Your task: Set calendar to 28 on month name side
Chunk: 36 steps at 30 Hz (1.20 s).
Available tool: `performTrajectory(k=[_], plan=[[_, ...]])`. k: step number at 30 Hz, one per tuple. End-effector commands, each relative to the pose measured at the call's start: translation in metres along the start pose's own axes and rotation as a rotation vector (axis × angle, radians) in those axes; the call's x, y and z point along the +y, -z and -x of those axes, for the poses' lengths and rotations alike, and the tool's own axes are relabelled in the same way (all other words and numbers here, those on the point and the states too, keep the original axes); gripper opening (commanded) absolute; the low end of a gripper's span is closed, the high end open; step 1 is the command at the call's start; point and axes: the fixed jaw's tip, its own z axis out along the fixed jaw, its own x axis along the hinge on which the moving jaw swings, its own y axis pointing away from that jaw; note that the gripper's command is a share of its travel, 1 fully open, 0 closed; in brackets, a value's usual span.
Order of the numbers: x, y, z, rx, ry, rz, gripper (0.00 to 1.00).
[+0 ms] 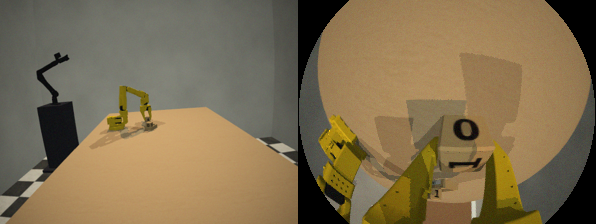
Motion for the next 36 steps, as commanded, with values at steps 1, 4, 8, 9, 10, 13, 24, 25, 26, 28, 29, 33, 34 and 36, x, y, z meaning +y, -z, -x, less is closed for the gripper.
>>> performTrajectory(k=[1, 4, 8, 9, 10, 13, 24, 25, 26, 28, 29, 33, 34, 36], plan=[[-0.006, 0.005, 0.001, -0.010, 0.002, -0.029, 0.02], [-0.006, 0.005, 0.001, -0.010, 0.002, -0.029, 0.00], [-0.006, 0.005, 0.001, -0.010, 0.002, -0.029, 0.00], [-0.006, 0.005, 0.001, -0.010, 0.002, -0.029, 0.00], [-0.006, 0.006, 0.001, -0.010, 0.002, -0.029, 0.00], [-0.007, 0.008, 0.001, -0.010, 0.002, -0.029, 0.00], [-0.007, 0.030, 0.001, -0.010, 0.002, -0.029, 0.00], [-0.007, 0.033, 0.001, -0.010, 0.002, -0.029, 0.00], [-0.006, 0.036, 0.001, -0.010, 0.002, -0.029, 0.00], [-0.006, 0.042, 0.001, -0.010, 0.002, -0.029, 0.00], [-0.005, 0.045, 0.001, -0.010, 0.002, -0.029, 0.00], [-0.004, 0.053, 0.001, -0.010, 0.002, -0.029, 0.00], [-0.004, 0.054, 0.001, -0.010, 0.002, -0.029, 0.00], [-0.004, 0.055, 0.001, -0.010, 0.002, -0.029, 0.00]])
